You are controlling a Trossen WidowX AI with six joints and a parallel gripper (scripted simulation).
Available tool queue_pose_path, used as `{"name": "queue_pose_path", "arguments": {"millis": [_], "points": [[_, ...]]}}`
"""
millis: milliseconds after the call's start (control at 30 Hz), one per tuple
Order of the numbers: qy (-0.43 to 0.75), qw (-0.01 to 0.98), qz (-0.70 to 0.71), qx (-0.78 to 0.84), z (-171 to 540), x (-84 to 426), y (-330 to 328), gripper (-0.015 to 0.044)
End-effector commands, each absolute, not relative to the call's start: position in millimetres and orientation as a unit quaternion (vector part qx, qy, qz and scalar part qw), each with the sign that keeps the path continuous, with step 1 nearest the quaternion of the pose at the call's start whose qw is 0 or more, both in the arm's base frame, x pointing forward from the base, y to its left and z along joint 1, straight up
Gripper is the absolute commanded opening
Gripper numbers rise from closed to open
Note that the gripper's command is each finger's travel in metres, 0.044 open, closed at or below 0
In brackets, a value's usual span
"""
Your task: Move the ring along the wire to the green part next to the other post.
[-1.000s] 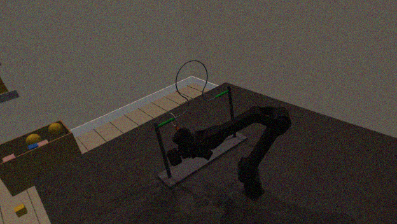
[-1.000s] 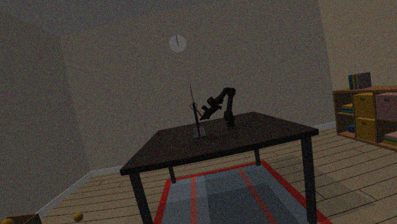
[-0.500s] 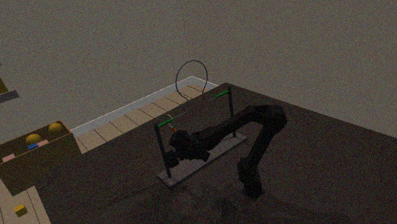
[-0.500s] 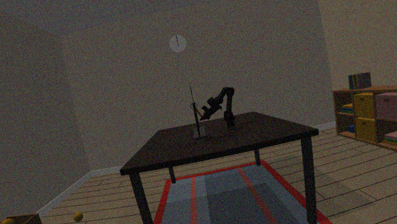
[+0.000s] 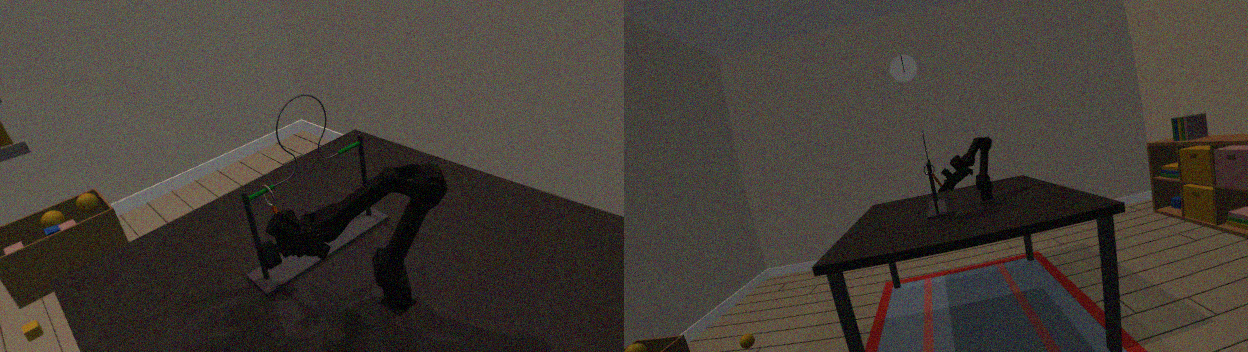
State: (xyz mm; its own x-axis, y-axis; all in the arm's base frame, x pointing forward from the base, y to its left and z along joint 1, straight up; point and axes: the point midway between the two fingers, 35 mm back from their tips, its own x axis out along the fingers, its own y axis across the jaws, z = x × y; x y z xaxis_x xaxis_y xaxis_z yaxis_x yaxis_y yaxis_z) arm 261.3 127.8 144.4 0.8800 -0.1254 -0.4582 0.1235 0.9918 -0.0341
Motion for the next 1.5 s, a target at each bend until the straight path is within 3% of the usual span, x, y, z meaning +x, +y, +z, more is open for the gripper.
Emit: {"name": "queue_pose_path", "arguments": {"millis": [0,600,1000,1467], "points": [[0.235,0.970,-0.067,-0.001,142,261,127,-0.0150],[0.235,0.970,-0.067,-0.001,142,261,127,-0.0150],[0.237,0.969,-0.065,-0.002,143,260,128,0.0160],[0.239,0.969,-0.067,-0.001,162,221,134,0.0160]]}}
